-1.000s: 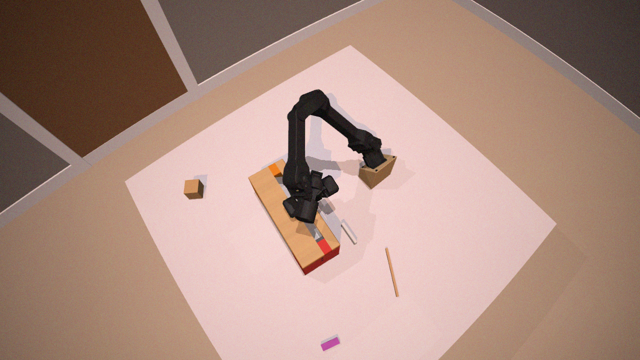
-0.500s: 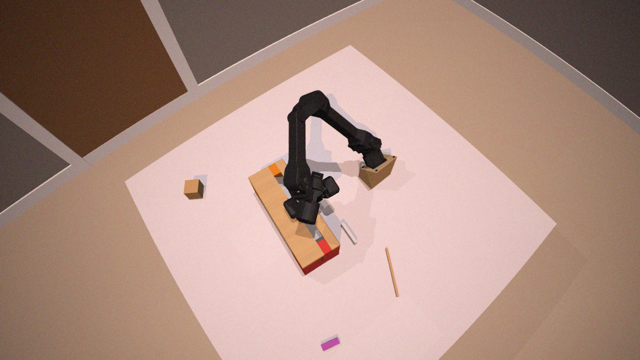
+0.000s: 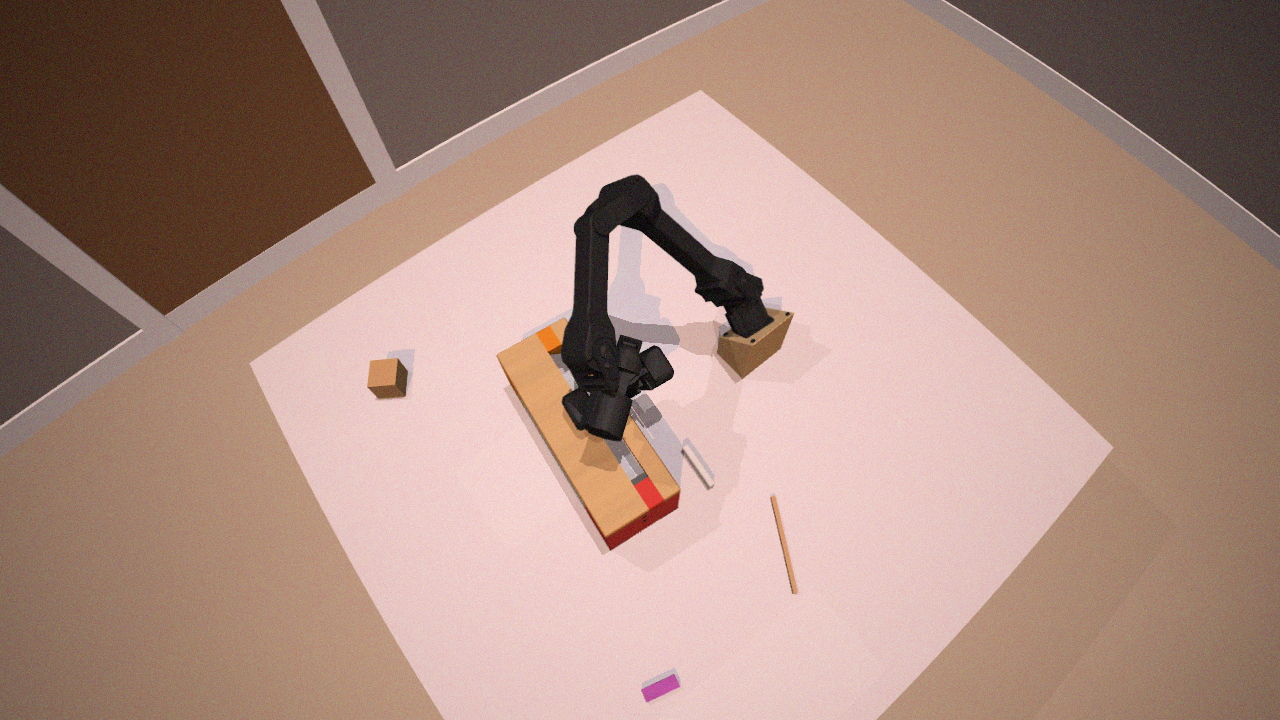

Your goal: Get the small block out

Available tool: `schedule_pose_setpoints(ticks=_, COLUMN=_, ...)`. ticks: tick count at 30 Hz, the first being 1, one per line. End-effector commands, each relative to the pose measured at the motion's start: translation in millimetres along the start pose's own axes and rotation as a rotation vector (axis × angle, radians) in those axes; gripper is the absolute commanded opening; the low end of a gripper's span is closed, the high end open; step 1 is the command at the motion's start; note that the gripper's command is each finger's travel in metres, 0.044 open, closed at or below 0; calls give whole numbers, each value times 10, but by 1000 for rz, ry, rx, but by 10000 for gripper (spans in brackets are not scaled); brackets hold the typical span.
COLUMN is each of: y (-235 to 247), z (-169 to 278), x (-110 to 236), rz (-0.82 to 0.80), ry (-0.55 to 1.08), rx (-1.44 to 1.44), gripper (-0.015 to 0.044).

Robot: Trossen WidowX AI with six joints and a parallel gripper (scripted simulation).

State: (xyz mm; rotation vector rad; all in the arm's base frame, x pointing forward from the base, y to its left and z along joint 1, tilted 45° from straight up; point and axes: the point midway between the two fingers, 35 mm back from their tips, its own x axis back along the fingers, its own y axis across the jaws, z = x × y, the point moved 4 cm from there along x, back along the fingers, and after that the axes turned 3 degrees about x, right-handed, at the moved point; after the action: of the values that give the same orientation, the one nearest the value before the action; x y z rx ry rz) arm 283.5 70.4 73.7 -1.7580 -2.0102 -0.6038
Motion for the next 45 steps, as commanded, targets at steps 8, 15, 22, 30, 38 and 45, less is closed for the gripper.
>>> schedule_pose_setpoints(ticks=8, y=-8, z=-25, x=-14, rz=-1, ry=-4, rx=1, gripper=400)
schedule_pose_setpoints(ticks=15, y=-5, z=24, x=-4, rz=-1, ry=-4, rx=1, gripper=400)
schedule_pose_setpoints(ticks=22, y=-8, z=-43, x=-17, rz=-1, ry=-4, rx=1, gripper=400)
schedule_pose_setpoints(ticks=30, y=-11, z=-122, x=-34, rz=-1, ry=-4, rx=2, gripper=400)
schedule_pose_setpoints(ticks=38, y=-15, z=-201, x=-49, rz=0, ry=-5, rx=2, gripper=400)
schedule_pose_setpoints(ticks=45, y=-18, z=-285, x=-66, rz=0, ry=-5, rx=2, gripper=400)
